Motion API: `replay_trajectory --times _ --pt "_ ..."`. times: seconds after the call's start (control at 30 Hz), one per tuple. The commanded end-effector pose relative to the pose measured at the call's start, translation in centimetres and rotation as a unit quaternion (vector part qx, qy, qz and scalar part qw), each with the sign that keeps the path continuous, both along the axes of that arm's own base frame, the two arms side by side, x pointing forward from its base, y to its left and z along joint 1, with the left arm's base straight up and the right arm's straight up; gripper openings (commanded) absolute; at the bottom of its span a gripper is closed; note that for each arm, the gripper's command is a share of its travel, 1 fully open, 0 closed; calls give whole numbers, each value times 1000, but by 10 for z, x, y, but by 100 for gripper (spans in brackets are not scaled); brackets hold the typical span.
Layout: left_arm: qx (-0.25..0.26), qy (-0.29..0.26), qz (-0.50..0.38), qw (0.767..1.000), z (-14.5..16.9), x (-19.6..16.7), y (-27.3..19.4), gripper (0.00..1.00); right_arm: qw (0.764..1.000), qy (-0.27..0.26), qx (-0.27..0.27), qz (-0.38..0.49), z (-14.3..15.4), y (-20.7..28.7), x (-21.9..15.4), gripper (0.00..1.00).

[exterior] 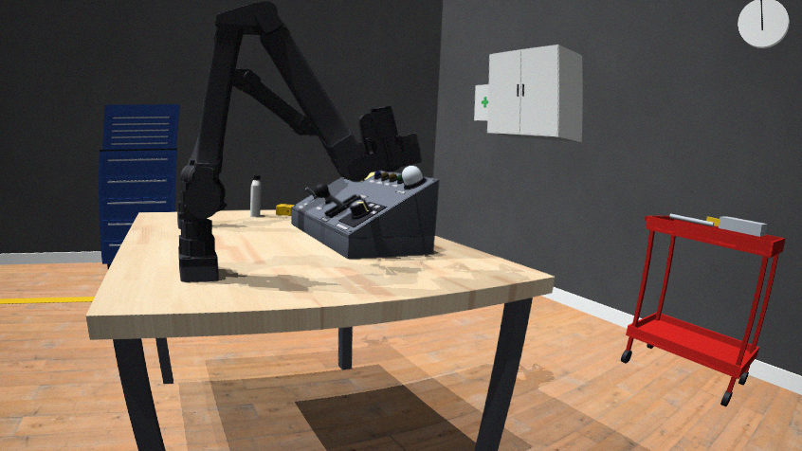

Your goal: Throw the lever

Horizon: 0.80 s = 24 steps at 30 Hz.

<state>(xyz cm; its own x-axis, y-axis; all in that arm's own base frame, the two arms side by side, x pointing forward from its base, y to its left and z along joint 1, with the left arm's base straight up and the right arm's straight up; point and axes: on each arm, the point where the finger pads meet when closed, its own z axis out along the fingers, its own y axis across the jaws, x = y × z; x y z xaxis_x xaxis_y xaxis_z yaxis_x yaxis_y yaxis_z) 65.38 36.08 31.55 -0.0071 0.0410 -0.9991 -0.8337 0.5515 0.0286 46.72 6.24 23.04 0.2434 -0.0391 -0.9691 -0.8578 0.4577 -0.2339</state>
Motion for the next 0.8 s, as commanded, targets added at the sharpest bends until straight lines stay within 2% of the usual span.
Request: replay_trajectory --times 0.0,0.07,0.23,0.4,0.5,0.57,0.67,0.77 --pt "14 -38 26 999 63 -35 36 100 1000 3 1 -3 11 -4 -3 100" --pt "14 -34 44 998 83 -82 82 100 1000 1 0 -1 20 -2 -8 100" --pt "13 -26 87 996 103 -170 145 100 1000 1 -1 -4 44 -4 -22 100" --pt "8 -19 130 991 133 -286 196 100 1000 -2 -2 -4 68 -3 -37 100" --pt "4 -15 160 987 150 -366 215 100 1000 -3 -3 -4 81 -3 -45 100" --pt "4 -15 160 987 150 -366 215 100 1000 -3 -3 -4 81 -3 -45 100" --pt "-1 -11 191 982 164 -449 221 100 1000 -3 -3 -4 92 -3 -51 100" --pt "-7 -10 218 976 173 -516 216 100 1000 -5 -3 -4 104 -3 -55 100"
